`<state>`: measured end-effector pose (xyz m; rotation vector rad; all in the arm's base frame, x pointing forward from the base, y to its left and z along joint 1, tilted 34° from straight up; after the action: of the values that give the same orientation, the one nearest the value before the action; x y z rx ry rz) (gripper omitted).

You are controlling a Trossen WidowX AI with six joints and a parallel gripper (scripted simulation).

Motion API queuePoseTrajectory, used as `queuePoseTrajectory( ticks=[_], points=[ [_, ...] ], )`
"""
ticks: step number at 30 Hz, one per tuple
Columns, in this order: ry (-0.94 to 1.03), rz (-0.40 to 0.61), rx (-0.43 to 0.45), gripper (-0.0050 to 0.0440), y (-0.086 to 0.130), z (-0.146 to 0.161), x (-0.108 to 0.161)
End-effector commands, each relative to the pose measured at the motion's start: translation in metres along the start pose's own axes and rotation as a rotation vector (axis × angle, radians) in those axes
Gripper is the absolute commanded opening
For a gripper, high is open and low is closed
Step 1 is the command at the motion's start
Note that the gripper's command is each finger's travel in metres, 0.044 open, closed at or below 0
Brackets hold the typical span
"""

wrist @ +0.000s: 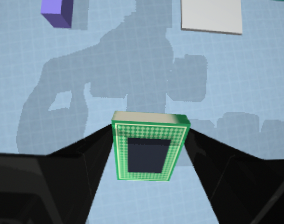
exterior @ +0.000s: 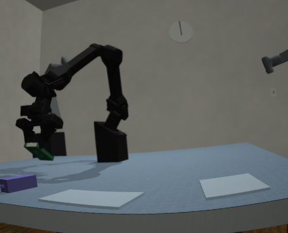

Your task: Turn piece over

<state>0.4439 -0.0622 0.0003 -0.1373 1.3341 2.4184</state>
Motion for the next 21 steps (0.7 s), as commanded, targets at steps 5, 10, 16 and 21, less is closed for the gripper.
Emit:
queuePoseTrajectory(
  ticks=[5, 10, 16, 21],
  points=[
    [0.001, -0.04, -0.002, 0.0, -0.001, 0.001, 0.0],
    [0.001, -0.107, -0.003, 0.0, -0.003, 0.002, -0.001],
    [0.002, -0.187, -0.004, 0.0, -0.005, 0.004, -0.002],
    [0.002, -0.227, -0.005, 0.0, -0.007, 0.004, -0.002]
  ],
)
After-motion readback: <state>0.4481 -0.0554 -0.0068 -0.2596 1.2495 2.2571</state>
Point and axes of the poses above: the point midway between the two fingers, 35 mm back from their tips, its own y axis back along the fingers, its own z axis across the jaws, x = y × z, the point moved 8 cm from there along y, back along the fingers
